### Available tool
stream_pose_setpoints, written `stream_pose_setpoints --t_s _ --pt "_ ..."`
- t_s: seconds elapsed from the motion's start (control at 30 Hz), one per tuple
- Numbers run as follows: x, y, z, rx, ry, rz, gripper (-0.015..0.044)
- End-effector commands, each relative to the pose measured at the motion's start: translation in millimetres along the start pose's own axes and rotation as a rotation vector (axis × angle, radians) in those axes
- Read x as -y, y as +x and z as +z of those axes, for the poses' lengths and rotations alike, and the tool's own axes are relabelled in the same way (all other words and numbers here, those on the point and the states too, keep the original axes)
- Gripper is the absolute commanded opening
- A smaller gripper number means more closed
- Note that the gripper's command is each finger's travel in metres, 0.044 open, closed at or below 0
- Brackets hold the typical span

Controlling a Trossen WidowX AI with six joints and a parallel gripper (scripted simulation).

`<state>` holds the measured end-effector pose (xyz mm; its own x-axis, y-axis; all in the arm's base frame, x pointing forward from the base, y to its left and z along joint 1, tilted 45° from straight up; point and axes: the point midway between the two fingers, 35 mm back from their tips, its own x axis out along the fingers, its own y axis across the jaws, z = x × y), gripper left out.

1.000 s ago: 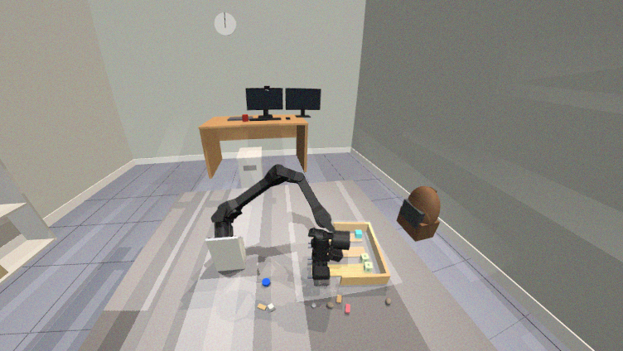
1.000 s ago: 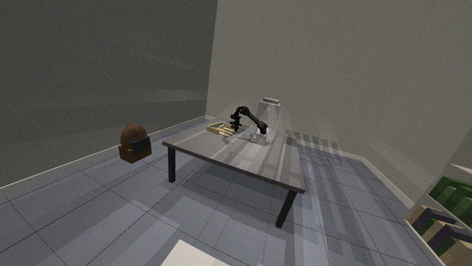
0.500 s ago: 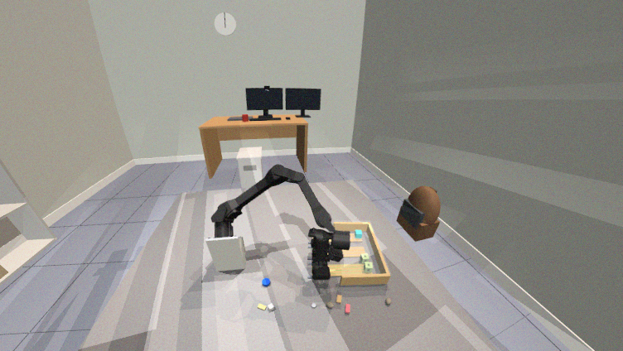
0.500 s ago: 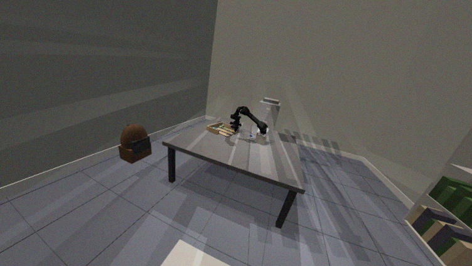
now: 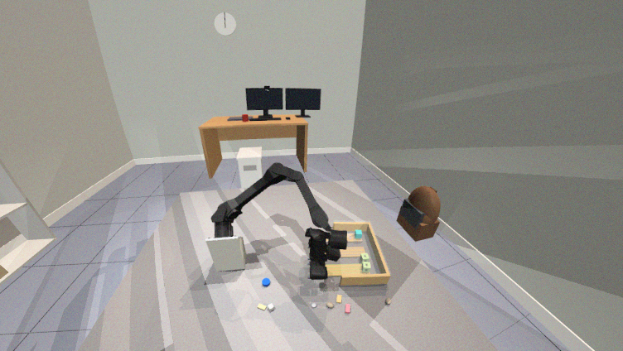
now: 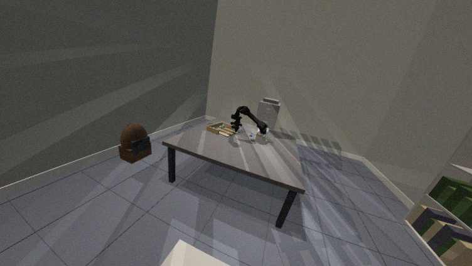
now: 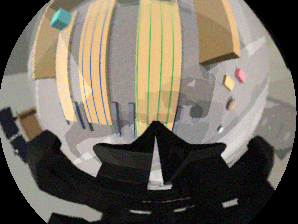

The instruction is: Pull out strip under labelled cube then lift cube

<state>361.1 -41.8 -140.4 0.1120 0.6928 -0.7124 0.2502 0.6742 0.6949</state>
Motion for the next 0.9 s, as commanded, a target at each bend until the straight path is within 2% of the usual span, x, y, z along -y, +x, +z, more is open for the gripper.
stream_pose_setpoints --t_s 0.0,0.87 --pt "0 3 -10 -0.010 0.004 0.004 0.0000" --pt "0 4 -51 -0.012 0.006 0.004 0.0000"
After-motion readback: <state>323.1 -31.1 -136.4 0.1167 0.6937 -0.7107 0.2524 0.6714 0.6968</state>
